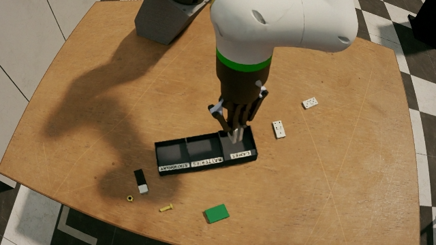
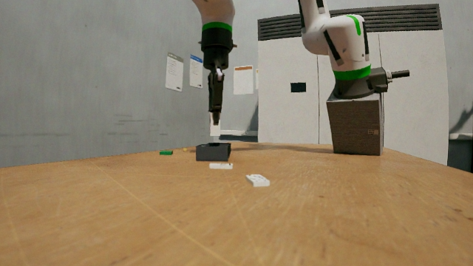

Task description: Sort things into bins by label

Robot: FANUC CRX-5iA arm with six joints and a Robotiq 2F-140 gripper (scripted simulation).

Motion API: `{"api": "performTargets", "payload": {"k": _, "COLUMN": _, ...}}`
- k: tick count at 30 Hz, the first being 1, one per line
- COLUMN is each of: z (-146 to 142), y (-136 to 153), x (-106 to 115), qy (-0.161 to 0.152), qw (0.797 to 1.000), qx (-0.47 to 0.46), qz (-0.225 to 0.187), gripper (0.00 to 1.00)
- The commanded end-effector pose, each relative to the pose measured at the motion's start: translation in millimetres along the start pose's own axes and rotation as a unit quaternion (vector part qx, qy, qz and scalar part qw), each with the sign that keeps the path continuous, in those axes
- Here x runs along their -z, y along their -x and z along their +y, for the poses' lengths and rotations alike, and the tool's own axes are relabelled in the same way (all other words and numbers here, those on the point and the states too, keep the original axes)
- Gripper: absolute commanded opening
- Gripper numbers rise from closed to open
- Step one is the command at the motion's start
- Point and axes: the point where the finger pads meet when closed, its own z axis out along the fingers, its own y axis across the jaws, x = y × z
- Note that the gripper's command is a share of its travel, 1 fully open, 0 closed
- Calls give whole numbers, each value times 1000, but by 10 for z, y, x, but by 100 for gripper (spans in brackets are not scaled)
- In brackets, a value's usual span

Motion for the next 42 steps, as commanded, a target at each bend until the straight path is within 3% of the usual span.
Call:
{"api": "performTargets", "payload": {"k": 1, "z": 0, "y": -3, "x": -91, "qy": 1, "qw": 1000, "qx": 0, "qz": 0, "gripper": 15}}
{"api": "performTargets", "payload": {"k": 18, "z": 0, "y": -3, "x": -482, "qy": 1, "qw": 1000, "qx": 0, "qz": 0, "gripper": 15}}
{"api": "performTargets", "payload": {"k": 42, "z": 0, "y": -3, "x": -482, "qy": 1, "qw": 1000, "qx": 0, "qz": 0, "gripper": 15}}
